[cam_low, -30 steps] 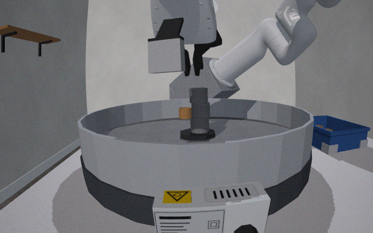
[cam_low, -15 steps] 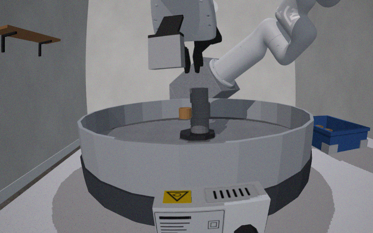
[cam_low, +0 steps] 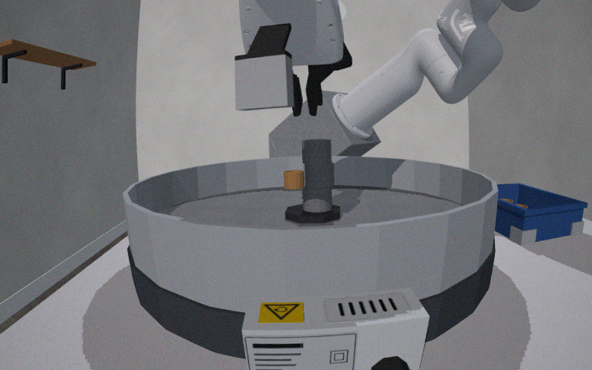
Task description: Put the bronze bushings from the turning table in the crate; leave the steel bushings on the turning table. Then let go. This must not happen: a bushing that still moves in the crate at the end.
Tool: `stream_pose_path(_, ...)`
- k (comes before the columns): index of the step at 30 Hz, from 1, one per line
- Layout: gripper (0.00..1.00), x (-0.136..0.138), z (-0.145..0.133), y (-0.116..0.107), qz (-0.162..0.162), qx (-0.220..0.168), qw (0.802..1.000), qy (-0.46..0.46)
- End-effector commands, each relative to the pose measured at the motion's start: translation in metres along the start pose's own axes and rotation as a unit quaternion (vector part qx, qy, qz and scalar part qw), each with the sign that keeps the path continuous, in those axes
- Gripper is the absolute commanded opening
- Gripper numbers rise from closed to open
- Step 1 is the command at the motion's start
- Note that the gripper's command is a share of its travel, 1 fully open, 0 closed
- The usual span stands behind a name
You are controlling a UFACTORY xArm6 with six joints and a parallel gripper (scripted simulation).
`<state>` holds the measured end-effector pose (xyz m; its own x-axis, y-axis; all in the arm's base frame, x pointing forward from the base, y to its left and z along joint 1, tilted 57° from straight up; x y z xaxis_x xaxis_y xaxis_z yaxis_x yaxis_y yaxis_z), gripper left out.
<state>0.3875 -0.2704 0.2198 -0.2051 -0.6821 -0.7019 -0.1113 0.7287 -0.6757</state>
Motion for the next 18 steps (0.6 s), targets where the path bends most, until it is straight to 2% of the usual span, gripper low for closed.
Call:
stream_pose_path(1,0.12,0.0002,-0.0004,-0.0014,-0.001,0.001,1.000,0.000)
stream_pose_path(13,0.12,0.0002,-0.0004,-0.0014,-0.001,0.001,1.000,0.000)
stream_pose_path(14,0.00,0.0002,-0.0004,-0.0014,-0.001,0.001,1.000,0.000)
stream_pose_path(18,0.00,0.0010,-0.0017,-0.0005,0.000,0.005,1.000,0.000)
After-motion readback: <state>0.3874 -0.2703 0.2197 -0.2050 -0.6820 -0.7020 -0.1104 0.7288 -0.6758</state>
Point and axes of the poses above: the point where the finger pads meet when closed, its own y axis out along the fingers, its own x axis across the jaws, z = x × y, the point moved 7 cm from there along -y, back along the fingers, and after that the axes turned 14 degrees about y, right-handed, at the moved point
